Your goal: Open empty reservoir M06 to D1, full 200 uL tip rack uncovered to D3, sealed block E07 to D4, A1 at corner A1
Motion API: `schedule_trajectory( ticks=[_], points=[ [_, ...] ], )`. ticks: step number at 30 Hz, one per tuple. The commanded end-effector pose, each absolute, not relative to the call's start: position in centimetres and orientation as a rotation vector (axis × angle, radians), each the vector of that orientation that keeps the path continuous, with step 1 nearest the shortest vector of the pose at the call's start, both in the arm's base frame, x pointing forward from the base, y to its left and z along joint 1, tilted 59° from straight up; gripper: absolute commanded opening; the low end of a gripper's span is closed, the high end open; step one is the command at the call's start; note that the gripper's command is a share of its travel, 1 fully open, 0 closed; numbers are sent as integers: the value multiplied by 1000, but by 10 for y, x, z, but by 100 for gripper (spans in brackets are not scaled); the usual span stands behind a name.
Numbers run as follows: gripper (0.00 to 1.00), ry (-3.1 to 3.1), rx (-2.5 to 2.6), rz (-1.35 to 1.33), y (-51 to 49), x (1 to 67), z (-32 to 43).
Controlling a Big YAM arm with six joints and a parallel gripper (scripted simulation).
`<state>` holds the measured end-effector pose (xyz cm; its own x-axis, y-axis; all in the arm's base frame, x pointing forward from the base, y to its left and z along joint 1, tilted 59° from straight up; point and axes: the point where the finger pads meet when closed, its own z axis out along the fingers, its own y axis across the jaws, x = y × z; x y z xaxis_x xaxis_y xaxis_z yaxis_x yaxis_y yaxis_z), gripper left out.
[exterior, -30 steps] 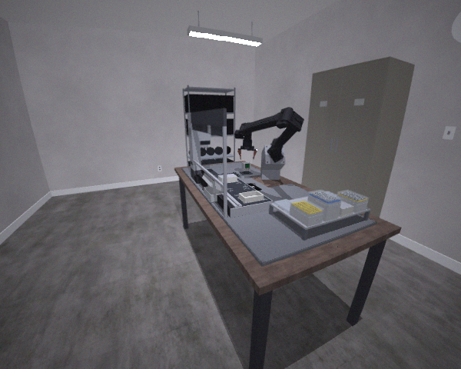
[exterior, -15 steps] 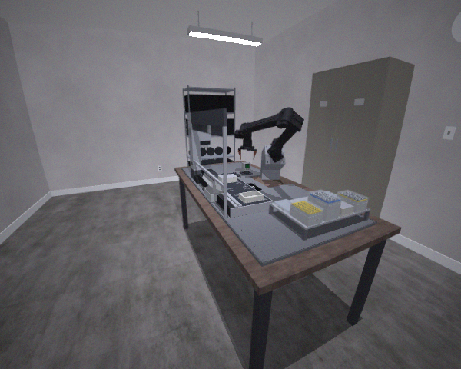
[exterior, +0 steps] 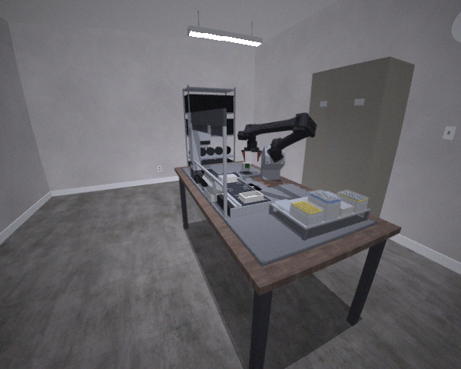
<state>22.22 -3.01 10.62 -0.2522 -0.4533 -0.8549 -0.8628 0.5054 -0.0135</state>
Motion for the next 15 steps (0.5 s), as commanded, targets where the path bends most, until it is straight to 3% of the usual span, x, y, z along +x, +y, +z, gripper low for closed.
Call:
schedule_trajectory(
  ticks=[1, 15],
  points=[
    [100, 1838, -1153, 548, -24, 226, 127],
    [100, 1677, -1339, 406, 12, 223, 181]
  ],
)
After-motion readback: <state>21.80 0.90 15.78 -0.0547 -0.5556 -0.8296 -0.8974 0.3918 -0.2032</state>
